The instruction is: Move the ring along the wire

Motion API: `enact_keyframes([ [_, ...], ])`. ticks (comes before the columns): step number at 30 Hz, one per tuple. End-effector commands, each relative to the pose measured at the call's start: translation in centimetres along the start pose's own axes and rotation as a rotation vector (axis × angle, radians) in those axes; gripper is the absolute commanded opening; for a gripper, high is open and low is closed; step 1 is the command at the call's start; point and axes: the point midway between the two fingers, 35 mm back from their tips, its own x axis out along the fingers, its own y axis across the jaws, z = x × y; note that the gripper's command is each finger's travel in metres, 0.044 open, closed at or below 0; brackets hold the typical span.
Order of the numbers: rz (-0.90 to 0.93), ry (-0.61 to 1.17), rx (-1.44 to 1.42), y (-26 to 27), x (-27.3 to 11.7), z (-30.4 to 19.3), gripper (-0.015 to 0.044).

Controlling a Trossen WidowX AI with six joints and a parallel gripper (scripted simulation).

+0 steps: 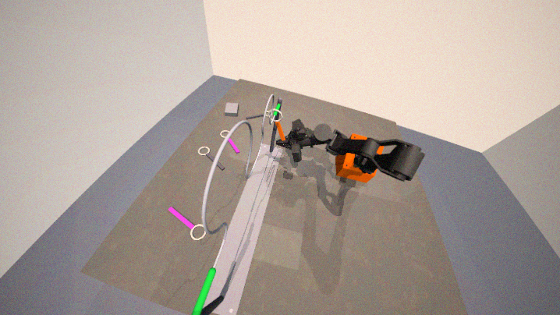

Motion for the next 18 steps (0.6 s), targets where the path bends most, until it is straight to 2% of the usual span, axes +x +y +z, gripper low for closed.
enact_keyframes([
  [1, -0.004, 0.001, 0.005, -0.10, 0.03, -0.19, -0.0150],
  [13, -0.004, 0.001, 0.005, -0.10, 0.03, -0.19, -0.0150],
  [18, -0.002, 0.001, 0.001, -0.07, 0.03, -0.13, -0.0019],
])
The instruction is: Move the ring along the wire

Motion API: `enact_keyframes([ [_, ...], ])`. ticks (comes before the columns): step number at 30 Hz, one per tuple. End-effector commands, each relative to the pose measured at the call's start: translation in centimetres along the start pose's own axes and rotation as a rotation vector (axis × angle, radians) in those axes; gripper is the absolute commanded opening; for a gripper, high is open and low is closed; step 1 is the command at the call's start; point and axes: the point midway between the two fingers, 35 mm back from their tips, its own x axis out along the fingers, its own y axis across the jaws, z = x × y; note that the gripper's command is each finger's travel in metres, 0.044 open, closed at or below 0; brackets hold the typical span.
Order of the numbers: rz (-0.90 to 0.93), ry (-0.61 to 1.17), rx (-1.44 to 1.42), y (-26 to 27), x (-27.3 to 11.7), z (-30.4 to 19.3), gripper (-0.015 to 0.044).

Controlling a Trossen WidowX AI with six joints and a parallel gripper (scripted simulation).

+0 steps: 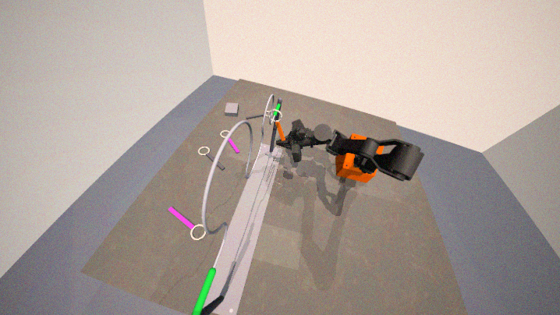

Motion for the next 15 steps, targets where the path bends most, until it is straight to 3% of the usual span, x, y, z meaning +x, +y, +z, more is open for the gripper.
enact_keyframes([
  [1, 0.000, 0.000, 0.000, 0.0, 0.0, 0.0, 0.0008],
  [7, 0.000, 0.000, 0.000, 0.0, -0.2, 0.0, 0.0160],
  [15, -0.003, 0.001, 0.002, -0.1, -2.7, 0.1, 0.0160],
])
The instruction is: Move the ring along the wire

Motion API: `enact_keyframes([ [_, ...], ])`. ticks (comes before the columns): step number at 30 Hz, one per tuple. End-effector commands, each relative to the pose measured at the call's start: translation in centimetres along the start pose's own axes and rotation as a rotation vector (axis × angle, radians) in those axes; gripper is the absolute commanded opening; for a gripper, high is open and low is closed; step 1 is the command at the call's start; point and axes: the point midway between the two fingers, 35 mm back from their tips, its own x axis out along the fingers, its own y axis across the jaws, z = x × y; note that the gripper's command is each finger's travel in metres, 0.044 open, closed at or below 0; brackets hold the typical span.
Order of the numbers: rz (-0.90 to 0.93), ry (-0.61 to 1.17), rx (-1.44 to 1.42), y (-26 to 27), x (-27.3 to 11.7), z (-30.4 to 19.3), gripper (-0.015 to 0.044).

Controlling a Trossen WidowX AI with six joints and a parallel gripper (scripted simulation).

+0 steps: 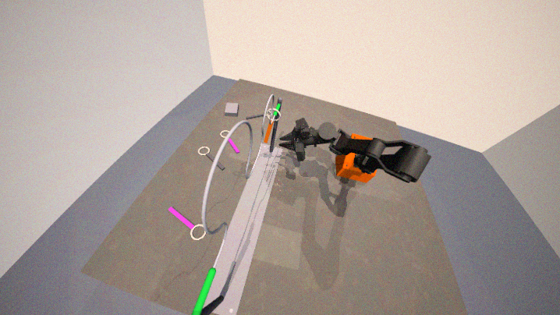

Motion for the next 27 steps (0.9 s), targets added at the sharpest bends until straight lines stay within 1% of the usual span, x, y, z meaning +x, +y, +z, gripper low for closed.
enact_keyframes([
  [1, -0.002, 0.006, 0.001, 0.0, -1.6, -0.2, 0.0160],
  [7, -0.003, 0.006, 0.003, 0.0, -3.5, -0.4, 0.0160],
  [27, -0.003, 0.006, 0.003, 0.0, -3.5, -0.4, 0.0160],
])
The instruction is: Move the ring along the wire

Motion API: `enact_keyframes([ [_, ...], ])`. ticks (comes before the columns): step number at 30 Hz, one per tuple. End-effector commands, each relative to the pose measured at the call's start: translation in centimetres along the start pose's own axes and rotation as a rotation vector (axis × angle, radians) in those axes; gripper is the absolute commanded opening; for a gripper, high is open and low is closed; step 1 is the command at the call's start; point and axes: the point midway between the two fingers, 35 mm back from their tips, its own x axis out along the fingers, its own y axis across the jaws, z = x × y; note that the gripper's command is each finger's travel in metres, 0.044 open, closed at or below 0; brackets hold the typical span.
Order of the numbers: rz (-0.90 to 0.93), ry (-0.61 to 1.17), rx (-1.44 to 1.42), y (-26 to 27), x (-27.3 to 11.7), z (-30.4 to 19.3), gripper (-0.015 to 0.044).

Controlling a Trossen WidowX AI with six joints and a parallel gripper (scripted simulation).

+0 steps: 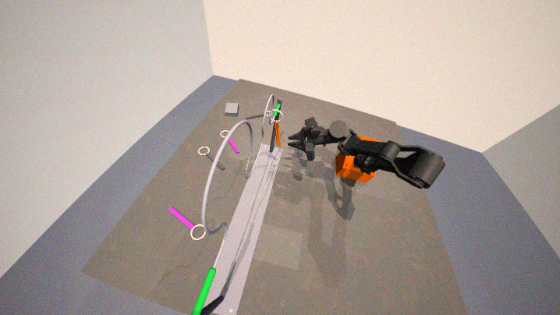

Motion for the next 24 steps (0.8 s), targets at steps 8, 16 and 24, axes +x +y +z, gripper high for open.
enact_keyframes([
  [8, 0.000, 0.000, 0.000, 0.0, -1.7, -0.1, 0.0239],
  [16, 0.002, -0.003, 0.002, 0.1, -4.3, -0.6, 0.0440],
  [24, 0.002, -0.003, 0.002, 0.1, -4.3, -0.6, 0.0440],
])
